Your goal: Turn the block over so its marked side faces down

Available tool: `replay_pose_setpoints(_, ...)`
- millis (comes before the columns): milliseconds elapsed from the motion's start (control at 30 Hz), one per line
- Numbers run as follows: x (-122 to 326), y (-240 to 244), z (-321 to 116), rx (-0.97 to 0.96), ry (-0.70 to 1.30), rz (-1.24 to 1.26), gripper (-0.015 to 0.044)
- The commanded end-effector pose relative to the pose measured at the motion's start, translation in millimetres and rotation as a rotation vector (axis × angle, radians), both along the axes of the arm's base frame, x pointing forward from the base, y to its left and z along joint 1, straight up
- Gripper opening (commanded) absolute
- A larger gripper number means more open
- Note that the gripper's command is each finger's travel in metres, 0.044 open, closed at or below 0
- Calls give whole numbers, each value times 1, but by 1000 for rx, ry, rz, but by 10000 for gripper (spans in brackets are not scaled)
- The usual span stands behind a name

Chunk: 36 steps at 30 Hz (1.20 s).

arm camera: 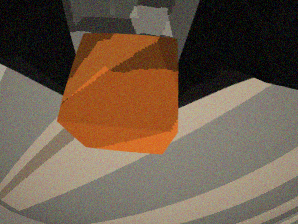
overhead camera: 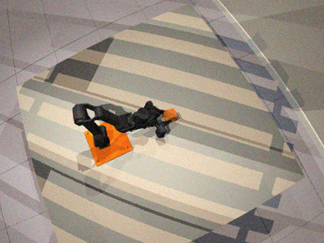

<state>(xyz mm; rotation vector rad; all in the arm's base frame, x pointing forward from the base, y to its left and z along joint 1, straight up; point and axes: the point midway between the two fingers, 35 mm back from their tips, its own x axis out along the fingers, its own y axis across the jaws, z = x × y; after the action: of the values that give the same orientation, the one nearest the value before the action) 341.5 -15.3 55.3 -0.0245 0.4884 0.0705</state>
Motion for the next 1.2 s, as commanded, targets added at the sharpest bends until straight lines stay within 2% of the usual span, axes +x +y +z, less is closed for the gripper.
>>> replay_pose_setpoints(0, 0, 1, 1, 6, -7, 2, 0)
replay_pose_setpoints(100, 0, 1, 1, 6, -7, 2, 0)
replay_pose_setpoints(667, 0, 1, 1, 6, -7, 2, 440)
replay_pose_setpoints(1167, 0, 1, 1, 6, -7, 2, 440)
